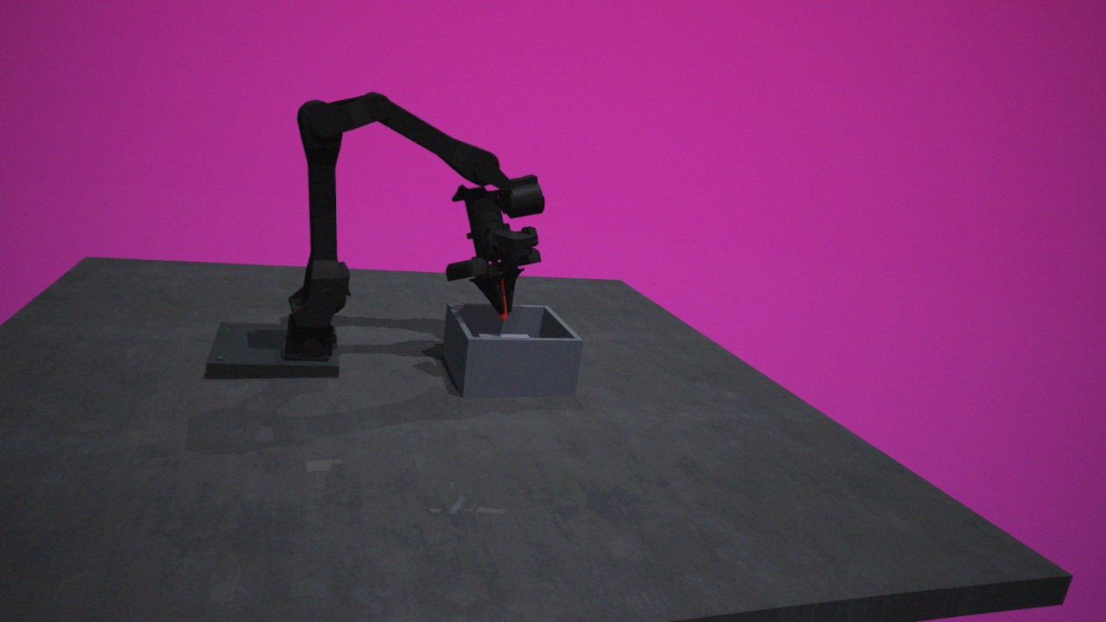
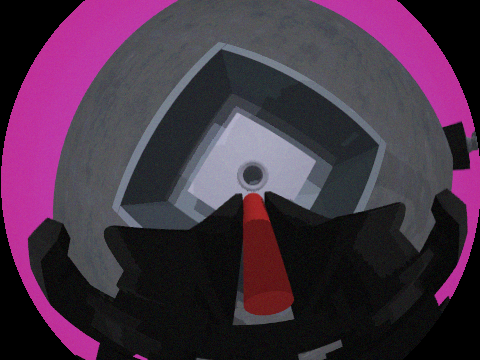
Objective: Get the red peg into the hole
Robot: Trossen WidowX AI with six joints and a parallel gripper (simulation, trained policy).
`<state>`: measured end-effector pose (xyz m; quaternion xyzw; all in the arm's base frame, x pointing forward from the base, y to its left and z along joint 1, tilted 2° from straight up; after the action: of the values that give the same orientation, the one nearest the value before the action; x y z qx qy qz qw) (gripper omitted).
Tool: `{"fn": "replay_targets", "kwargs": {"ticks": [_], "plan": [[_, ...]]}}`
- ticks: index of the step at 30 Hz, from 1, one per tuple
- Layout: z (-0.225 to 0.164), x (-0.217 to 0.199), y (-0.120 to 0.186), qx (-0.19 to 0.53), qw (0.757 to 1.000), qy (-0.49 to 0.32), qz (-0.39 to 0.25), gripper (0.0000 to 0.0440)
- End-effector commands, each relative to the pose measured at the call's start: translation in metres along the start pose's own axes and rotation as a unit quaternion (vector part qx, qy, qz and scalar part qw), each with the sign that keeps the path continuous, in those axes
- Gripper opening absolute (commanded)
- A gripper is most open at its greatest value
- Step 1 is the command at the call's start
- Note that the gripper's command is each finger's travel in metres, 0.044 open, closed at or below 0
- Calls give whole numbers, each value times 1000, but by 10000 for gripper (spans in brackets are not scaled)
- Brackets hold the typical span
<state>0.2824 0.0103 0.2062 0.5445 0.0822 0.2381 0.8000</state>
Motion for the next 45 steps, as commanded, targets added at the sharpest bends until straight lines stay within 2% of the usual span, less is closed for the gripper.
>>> {"fn": "replay_targets", "kwargs": {"ticks": [1,13,15,20,29,45], "plan": [[6,2,-11,9,1000,13,-4,2],[14,0,-46,47,997,66,-10,7],[14,-1,-51,56,996,74,-12,37],[17,0,-60,74,994,78,-17,149],[39,13,-50,83,992,99,-8,165],[73,51,-28,132,987,86,-22,199]]}}
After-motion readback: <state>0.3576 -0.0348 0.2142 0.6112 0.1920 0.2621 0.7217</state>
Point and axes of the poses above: the point midway between the two fingers, 35 mm back from their tips, its own y axis back along the fingers, its own x axis across the jaws, z = x × y, the point moved 8 cm from there along y, back along the fingers, and after that the axes turned 9 degrees about -y, right-handed, at the moved point
